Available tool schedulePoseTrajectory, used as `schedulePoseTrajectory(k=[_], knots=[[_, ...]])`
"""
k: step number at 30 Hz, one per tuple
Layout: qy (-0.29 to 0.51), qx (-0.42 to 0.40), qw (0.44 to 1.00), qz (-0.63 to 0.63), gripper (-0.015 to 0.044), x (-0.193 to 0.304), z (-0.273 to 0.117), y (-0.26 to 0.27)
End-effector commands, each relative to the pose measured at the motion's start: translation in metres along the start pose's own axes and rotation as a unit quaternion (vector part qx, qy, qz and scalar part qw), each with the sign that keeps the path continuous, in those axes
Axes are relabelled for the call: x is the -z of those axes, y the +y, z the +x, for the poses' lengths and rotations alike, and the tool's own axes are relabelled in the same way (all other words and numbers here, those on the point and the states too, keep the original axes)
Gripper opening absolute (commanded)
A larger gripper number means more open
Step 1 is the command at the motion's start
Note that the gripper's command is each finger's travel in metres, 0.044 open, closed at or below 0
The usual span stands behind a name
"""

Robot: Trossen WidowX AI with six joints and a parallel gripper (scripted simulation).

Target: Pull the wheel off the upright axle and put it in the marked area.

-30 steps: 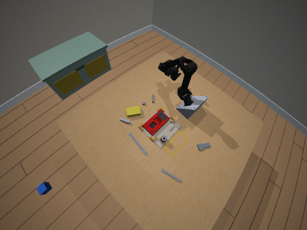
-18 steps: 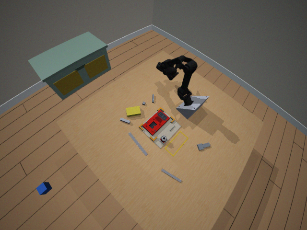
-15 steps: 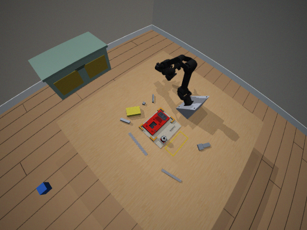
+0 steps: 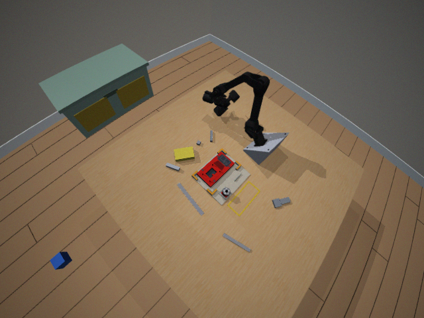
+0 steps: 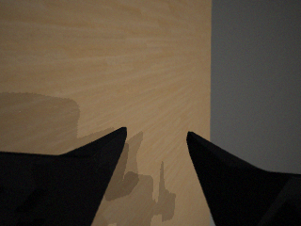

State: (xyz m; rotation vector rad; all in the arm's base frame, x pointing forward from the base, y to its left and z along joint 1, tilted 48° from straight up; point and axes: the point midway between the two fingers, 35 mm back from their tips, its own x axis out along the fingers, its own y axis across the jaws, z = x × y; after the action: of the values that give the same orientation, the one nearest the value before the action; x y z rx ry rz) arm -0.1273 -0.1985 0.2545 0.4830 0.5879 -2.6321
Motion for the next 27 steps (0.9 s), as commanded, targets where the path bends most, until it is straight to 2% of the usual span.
schedulePoseTrajectory(k=[1, 13, 22, 27], knots=[[-0.010, -0.066, 0.998, 0.005, 0.0300, -0.007, -0.018, 0.032], [-0.016, -0.232, 0.972, -0.019, 0.0300, 0.000, -0.082, 0.107], [-0.003, -0.302, 0.953, -0.028, 0.0300, 0.015, -0.125, 0.146], [0.019, -0.346, 0.937, -0.032, 0.0300, 0.033, -0.162, 0.175]])
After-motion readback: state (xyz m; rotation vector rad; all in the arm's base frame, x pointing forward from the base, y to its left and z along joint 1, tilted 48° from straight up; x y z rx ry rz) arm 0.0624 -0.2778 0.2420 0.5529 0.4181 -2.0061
